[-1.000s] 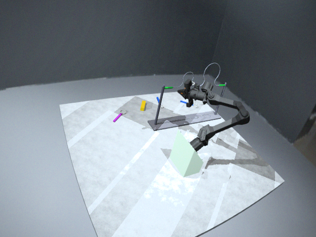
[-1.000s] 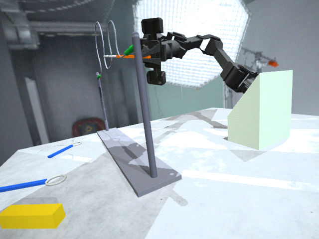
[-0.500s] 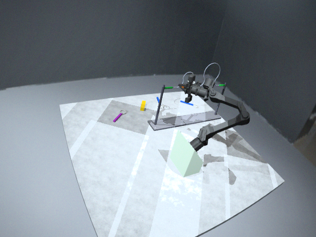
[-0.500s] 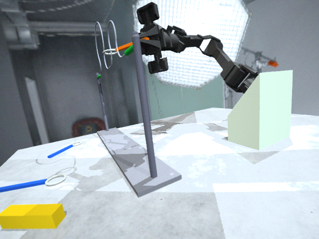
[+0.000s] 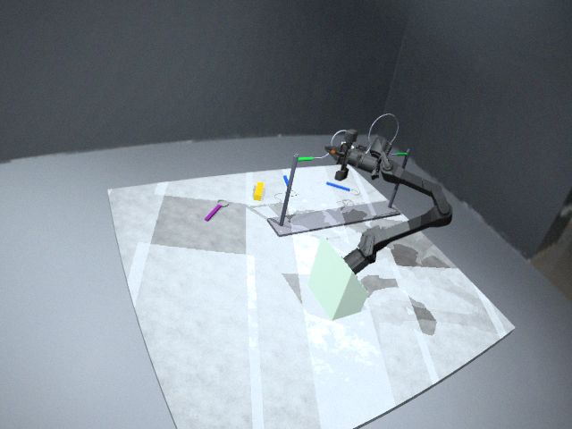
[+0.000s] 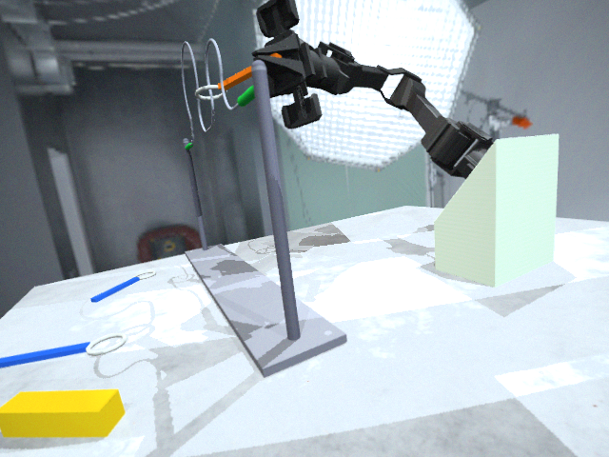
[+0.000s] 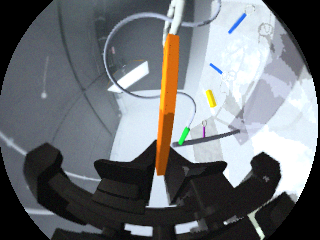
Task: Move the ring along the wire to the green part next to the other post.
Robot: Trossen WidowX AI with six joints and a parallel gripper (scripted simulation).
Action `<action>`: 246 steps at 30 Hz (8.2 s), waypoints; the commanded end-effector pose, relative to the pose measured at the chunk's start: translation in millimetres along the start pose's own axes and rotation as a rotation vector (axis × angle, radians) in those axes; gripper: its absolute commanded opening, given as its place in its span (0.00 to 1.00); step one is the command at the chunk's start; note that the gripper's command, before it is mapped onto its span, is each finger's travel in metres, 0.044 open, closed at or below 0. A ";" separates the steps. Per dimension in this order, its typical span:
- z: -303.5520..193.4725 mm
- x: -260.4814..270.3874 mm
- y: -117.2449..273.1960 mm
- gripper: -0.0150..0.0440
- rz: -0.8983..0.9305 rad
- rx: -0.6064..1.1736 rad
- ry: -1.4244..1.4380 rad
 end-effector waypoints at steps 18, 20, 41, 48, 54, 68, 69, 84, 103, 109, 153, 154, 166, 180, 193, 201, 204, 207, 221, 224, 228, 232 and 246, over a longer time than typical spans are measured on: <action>2.4 8.2 2.0 0.00 -0.030 -0.019 0.077; 2.6 7.4 2.0 0.00 -0.040 -0.023 0.095; 11.9 -15.1 2.0 0.00 -0.232 -0.100 0.457; 17.2 -22.2 3.2 0.00 -0.298 -0.127 0.581; 23.0 -28.4 4.9 0.00 -0.362 -0.153 0.701; 38.8 -39.3 11.0 0.00 -0.510 -0.213 0.980; 40.0 -39.8 11.5 0.00 -0.521 -0.217 1.000; 59.0 -44.6 20.6 0.00 -0.679 -0.282 1.298; 82.4 -40.2 34.1 0.00 -0.879 -0.364 1.676; 88.9 -36.6 38.4 0.00 -0.942 -0.390 1.796; 112.3 9.4 61.3 0.00 -1.365 -0.561 2.598; 112.3 10.7 61.6 0.00 -1.376 -0.565 2.617; 110.9 25.2 64.1 0.00 -1.491 -0.610 2.833; 111.7 28.7 65.5 0.00 -1.568 -0.640 2.973; 121.5 7.4 66.1 0.00 -1.525 -0.624 2.886; 127.0 -14.6 64.3 0.00 -1.459 -0.599 2.762; 128.5 -24.6 63.0 0.00 -1.429 -0.587 2.703; 129.4 -35.1 61.1 0.00 -1.396 -0.574 2.641; 134.1 -81.8 43.3 0.00 -1.146 -0.531 2.403; 131.9 -91.7 39.2 0.00 -1.109 -0.521 2.343; 126.8 -105.4 33.3 0.00 -1.063 -0.507 2.252; 121.2 -116.7 27.8 0.00 -1.025 -0.495 2.173; 91.3 -152.6 3.9 0.00 -0.880 -0.447 1.872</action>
Point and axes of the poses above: the point midway between the two fingers, 35 mm back from their tips, its own y axis back along the fingers, its own x axis across the jaws, z = x × y, the point moved 2 cm from there along y, back along the fingers, and after that the axes turned 9 degrees about -y, right-handed, at the moved point
